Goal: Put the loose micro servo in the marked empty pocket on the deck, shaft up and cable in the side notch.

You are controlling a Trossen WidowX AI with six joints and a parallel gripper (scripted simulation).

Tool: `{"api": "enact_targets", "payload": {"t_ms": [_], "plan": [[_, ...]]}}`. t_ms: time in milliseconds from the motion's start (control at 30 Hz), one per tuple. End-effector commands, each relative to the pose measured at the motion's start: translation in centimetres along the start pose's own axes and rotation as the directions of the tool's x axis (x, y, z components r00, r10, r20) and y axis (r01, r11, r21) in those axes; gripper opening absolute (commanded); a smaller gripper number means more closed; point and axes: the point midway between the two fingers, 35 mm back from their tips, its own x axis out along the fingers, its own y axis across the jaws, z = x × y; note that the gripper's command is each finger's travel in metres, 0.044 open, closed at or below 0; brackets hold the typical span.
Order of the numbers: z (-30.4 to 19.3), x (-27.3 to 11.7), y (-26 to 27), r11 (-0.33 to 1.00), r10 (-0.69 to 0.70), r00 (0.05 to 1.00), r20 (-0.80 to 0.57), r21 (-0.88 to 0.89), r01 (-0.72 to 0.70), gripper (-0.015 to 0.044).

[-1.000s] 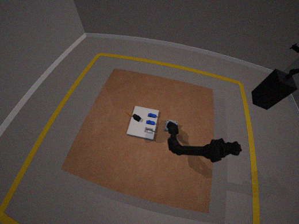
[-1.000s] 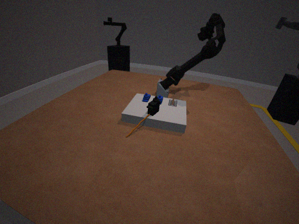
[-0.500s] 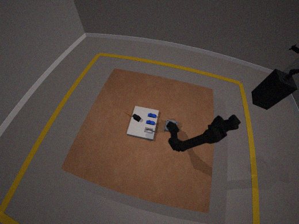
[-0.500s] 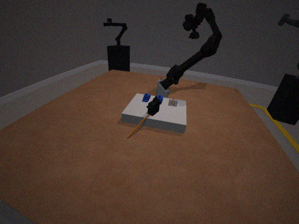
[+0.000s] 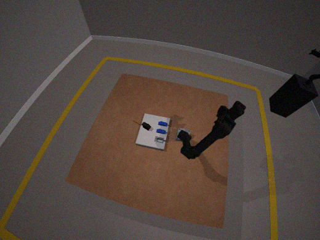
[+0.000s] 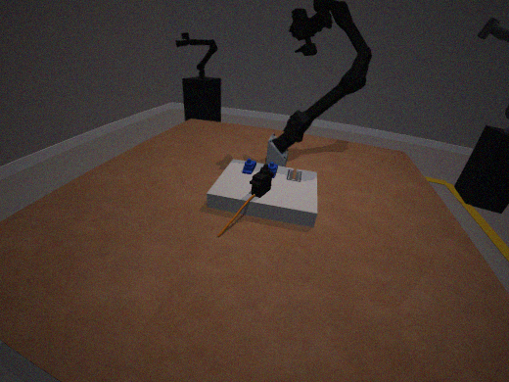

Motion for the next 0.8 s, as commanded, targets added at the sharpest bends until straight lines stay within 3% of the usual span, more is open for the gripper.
{"api": "enact_targets", "payload": {"t_ms": [0,433,767], "plan": [[3.4,-0.2,-0.8,1.000,-0.012,0.997,0.079,-0.010,0.013,0.0440],[19.5,-3.9,-1.3,0.998,0.023,0.907,0.421,-0.061,0.003,0.0440],[28.8,-8.1,2.0,0.988,0.125,0.820,0.558,-0.141,-0.055,0.0440]]}}
